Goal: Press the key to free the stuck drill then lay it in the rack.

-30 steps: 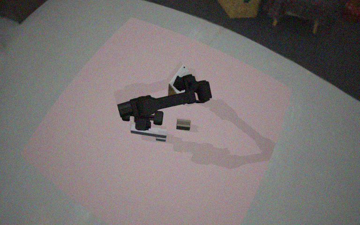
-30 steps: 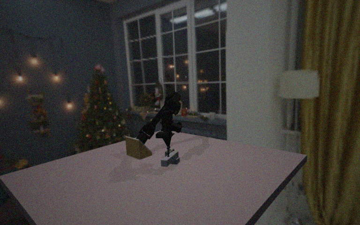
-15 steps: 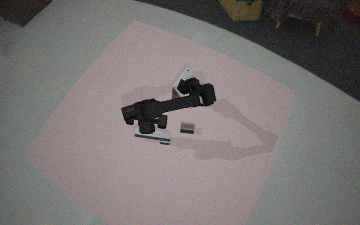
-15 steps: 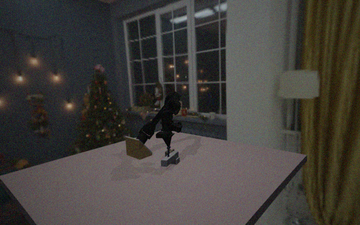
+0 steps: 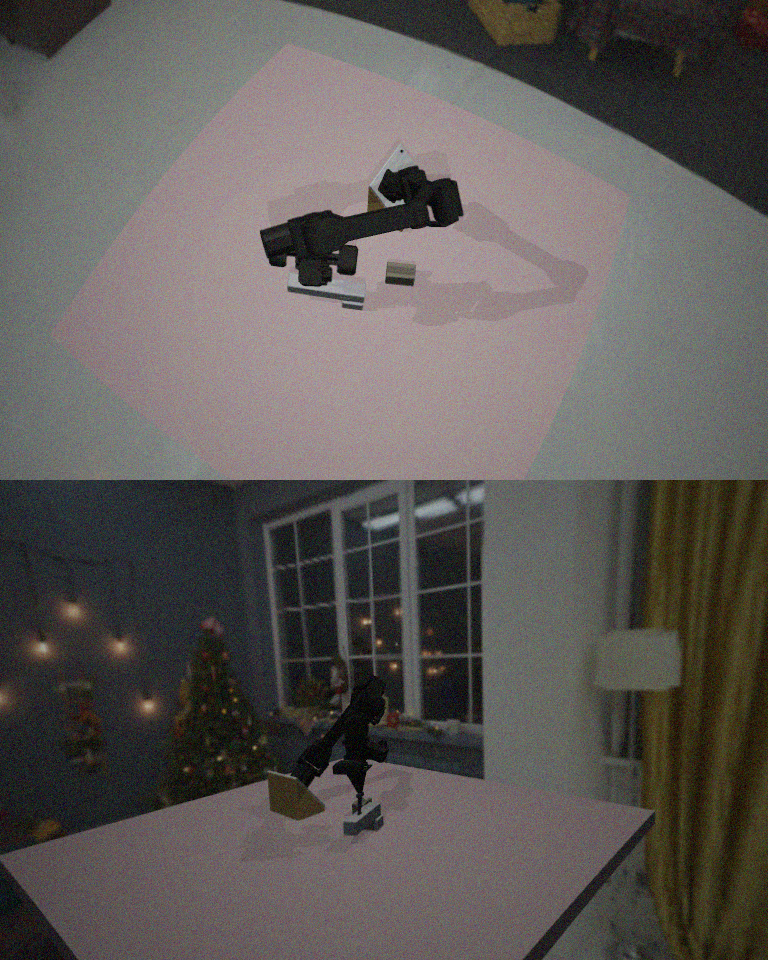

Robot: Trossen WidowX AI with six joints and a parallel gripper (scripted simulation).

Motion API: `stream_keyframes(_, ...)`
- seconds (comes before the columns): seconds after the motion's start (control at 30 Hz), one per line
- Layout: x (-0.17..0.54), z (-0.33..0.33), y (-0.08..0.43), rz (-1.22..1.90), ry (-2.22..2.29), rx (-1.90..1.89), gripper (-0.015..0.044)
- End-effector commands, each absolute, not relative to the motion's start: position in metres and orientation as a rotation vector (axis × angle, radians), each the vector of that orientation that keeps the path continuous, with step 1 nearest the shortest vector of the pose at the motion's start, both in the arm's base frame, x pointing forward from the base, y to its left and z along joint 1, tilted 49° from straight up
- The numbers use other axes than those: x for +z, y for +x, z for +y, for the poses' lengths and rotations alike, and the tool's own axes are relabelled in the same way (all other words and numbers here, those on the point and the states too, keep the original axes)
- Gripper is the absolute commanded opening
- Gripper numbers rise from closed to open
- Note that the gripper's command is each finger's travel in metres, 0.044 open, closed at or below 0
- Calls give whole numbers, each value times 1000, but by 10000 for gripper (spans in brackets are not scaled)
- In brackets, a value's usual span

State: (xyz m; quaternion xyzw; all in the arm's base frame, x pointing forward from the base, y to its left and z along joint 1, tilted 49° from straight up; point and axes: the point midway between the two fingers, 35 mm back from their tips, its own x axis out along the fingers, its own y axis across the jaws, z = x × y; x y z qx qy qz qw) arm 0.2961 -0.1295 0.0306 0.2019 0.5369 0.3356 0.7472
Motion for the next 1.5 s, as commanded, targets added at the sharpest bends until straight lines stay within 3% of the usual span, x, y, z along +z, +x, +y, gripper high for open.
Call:
stream_keyframes(0.0,18,-120,295,1201,445,756,0)
stream_keyframes(1.47,6,-111,295,1200,445,756,0)
